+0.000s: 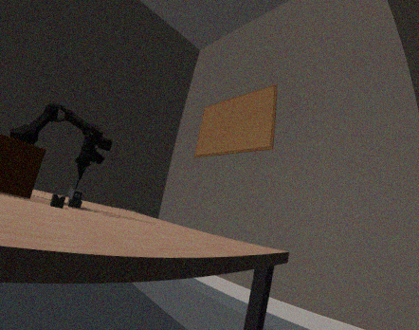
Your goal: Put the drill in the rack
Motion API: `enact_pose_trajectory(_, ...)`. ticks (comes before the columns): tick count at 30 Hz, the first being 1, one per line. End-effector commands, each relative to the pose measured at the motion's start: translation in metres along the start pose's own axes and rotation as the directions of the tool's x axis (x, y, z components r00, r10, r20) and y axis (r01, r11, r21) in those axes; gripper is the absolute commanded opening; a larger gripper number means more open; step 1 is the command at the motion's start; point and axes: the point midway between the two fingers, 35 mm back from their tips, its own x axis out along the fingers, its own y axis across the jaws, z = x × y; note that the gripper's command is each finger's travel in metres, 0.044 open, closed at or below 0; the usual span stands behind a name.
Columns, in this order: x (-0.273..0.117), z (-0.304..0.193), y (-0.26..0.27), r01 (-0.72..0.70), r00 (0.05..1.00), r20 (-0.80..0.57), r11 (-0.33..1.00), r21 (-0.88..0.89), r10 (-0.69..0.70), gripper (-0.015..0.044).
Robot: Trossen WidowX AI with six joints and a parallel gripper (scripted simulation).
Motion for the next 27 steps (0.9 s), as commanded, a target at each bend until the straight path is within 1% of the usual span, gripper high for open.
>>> enact_pose_trajectory(1, 0.0086, -0.0037, 0.0019, -0.004, 1.0, -0.023, 1.0, 0.0, 0.004, 0.0)
enact_pose_trajectory(27, 0.0157, -0.0082, 0.0033, -0.005, 1.0, -0.023, 1.0, 0.0, 0.005, 0.0)
